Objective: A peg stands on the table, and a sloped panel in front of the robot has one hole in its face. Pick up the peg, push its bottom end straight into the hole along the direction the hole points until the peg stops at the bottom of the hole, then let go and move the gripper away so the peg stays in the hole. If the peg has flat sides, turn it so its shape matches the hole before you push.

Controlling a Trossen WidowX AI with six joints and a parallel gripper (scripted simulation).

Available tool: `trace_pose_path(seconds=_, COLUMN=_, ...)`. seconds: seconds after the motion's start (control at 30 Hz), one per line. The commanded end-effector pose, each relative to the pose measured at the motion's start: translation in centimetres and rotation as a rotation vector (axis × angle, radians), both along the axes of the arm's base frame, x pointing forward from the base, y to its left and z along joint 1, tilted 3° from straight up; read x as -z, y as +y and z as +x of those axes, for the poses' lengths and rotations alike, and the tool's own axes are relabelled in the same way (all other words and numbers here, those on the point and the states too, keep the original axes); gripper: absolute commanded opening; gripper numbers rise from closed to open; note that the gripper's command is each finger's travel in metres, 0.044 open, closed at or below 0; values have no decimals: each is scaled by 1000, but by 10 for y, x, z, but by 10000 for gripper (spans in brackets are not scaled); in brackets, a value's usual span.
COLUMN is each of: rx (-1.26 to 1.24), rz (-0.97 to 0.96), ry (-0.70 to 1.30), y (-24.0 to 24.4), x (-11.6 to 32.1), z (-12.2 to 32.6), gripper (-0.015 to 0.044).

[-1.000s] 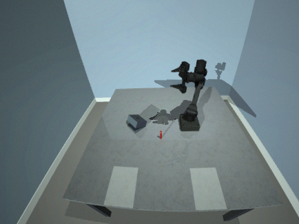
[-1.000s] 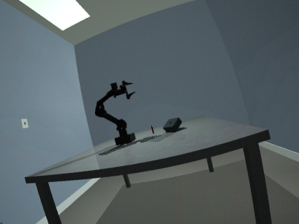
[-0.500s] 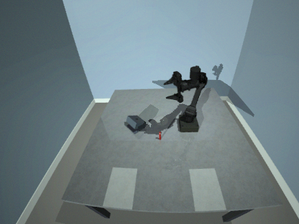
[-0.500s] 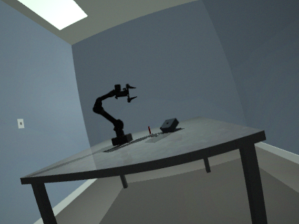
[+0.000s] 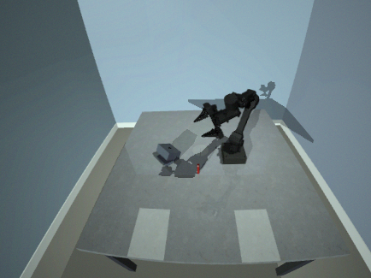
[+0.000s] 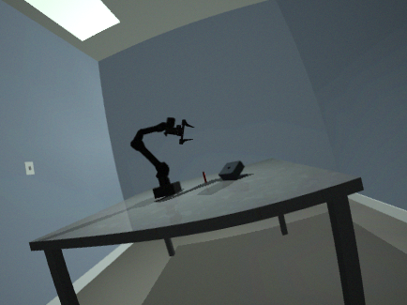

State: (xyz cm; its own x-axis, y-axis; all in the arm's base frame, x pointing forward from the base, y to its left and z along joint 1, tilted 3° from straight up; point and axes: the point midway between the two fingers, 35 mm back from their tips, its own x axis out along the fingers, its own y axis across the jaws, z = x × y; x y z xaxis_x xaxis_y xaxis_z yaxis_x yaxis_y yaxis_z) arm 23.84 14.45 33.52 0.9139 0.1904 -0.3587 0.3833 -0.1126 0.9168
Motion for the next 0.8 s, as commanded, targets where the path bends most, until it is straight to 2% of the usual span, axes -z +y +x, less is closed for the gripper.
trace_pose_path(seconds=0.0, rx=16, rz=16, ry=93, y=8, x=22, z=10, gripper=440)
trace_pose_path(seconds=0.77, rx=220, rz=157, ry=571, y=15, x=128, z=37, gripper=440)
